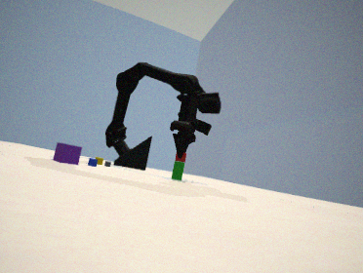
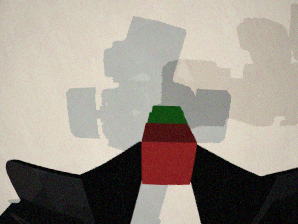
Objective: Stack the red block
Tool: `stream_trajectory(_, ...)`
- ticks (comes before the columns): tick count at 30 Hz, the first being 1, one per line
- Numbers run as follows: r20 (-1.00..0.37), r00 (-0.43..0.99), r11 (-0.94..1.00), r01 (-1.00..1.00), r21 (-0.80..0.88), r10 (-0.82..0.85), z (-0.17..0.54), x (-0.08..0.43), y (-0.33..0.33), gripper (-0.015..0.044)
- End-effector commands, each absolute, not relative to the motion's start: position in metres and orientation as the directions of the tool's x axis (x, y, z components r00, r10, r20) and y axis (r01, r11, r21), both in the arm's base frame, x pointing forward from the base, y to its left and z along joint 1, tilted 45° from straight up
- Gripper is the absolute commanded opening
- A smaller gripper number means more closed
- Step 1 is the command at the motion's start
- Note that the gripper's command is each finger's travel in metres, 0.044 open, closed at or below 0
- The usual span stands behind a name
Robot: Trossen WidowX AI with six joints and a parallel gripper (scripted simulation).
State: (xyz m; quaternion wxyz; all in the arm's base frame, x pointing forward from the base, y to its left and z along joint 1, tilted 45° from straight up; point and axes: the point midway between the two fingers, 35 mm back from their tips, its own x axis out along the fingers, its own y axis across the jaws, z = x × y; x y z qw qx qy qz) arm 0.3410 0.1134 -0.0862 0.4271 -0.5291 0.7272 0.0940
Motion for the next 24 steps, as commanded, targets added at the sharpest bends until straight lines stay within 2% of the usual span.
stream_trajectory(1,-0.718,-0.072,0.417,-0.852,-0.317,-0.692,-0.0872,0.3413,0.1117,0.0000)
stream_trajectory(21,-0.718,-0.072,0.417,-0.852,-0.317,-0.692,-0.0869,0.3413,0.1120,0.0000)
stream_trajectory(24,-0.720,-0.077,0.422,-0.850,-0.314,-0.690,-0.0874,0.3404,0.1122,0.0079)
